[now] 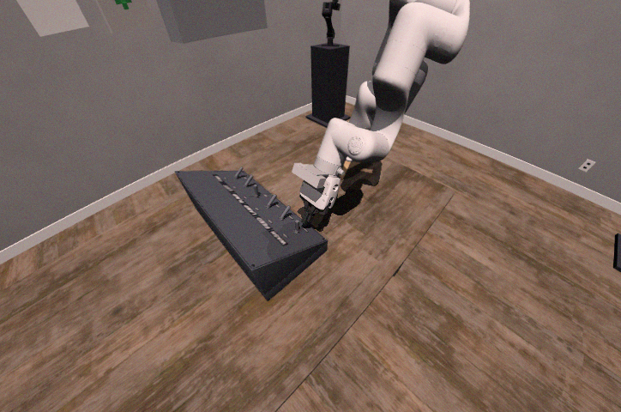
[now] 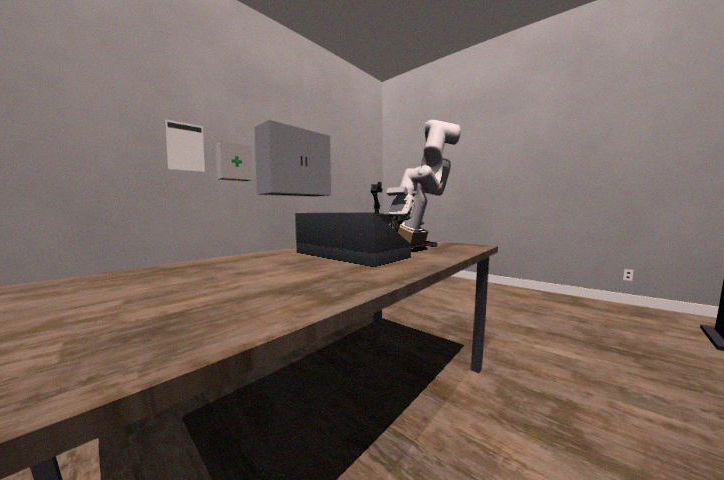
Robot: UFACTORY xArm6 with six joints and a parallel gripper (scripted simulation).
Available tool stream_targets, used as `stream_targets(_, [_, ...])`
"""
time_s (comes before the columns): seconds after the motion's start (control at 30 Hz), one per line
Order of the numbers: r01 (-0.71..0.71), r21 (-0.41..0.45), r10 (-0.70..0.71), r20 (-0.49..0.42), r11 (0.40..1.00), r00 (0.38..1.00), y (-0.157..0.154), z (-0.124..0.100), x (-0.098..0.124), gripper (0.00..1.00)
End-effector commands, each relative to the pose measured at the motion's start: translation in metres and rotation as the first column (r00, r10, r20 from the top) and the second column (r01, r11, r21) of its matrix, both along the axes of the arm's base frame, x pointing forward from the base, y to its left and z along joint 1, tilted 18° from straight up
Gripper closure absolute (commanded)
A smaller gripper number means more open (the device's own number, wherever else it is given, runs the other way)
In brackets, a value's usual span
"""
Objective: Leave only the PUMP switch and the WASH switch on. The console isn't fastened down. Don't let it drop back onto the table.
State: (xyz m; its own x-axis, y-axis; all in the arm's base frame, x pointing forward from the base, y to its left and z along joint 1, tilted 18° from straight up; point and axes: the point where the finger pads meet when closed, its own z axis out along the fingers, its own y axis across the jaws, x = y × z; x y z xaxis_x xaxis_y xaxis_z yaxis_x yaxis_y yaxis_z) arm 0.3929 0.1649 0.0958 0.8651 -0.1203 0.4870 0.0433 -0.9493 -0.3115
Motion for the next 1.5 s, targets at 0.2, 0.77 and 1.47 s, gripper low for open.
stream_targets(0.2, [0.002,0.001,-0.002,0.008,1.0,1.0,0.0,0.002,-0.001,1.0])
stream_targets(0.77, [0.002,0.001,-0.002,0.008,1.0,1.0,-0.005,0.014,-0.008,1.0])
stream_targets(1.47, [0.002,0.001,-0.002,0.009,1.0,1.0,-0.011,0.033,-0.02,1.0])
